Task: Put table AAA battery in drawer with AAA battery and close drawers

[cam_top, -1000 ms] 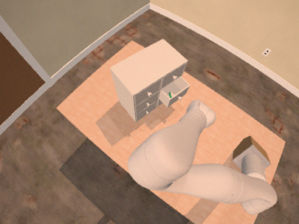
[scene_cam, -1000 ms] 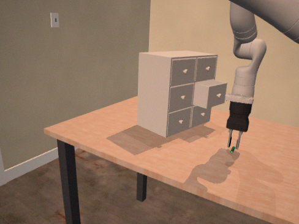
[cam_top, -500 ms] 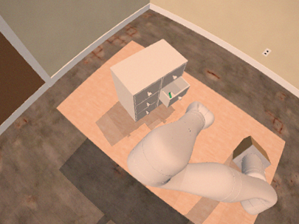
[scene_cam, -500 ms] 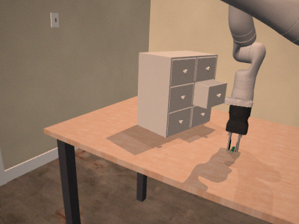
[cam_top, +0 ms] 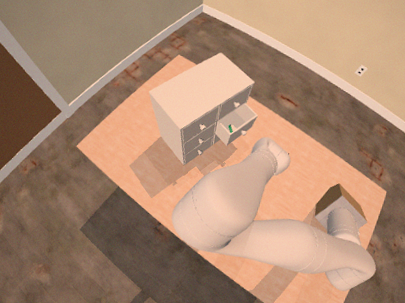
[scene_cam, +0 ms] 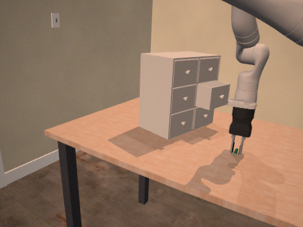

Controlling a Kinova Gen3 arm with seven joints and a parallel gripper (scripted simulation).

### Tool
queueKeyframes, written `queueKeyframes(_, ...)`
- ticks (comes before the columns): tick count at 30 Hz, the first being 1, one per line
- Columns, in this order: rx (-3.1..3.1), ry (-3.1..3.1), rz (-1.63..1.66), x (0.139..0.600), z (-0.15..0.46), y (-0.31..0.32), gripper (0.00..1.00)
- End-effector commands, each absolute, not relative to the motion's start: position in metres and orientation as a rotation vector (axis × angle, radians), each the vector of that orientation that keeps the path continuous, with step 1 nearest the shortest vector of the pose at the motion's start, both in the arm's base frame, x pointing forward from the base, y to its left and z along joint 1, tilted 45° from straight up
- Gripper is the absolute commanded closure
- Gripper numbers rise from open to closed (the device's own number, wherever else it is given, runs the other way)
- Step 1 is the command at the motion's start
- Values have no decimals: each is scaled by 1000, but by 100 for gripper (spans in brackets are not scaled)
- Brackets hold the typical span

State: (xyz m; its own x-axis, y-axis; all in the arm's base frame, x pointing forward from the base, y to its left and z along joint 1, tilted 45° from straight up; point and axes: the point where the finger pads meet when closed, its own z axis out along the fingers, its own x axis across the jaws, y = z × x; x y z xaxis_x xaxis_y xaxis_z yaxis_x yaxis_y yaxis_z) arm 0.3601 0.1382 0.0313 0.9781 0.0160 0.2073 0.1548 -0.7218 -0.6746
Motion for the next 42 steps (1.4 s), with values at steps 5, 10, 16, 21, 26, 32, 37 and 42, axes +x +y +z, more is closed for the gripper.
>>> queueKeyframes(5, -2369, -118, -242, 361, 32, 138, 46)
queueKeyframes(10, -2369, -118, -242, 361, 32, 138, 46)
queueKeyframes(16, -2369, -118, -242, 361, 32, 138, 46)
queueKeyframes(21, -2369, -118, -242, 361, 32, 138, 46)
queueKeyframes(26, -2369, -118, -242, 361, 32, 138, 76)
queueKeyframes(32, -2369, -118, -242, 361, 32, 138, 76)
queueKeyframes(37, -2369, -118, -242, 361, 32, 138, 76)
queueKeyframes(42, -2369, -118, -242, 361, 32, 138, 76)
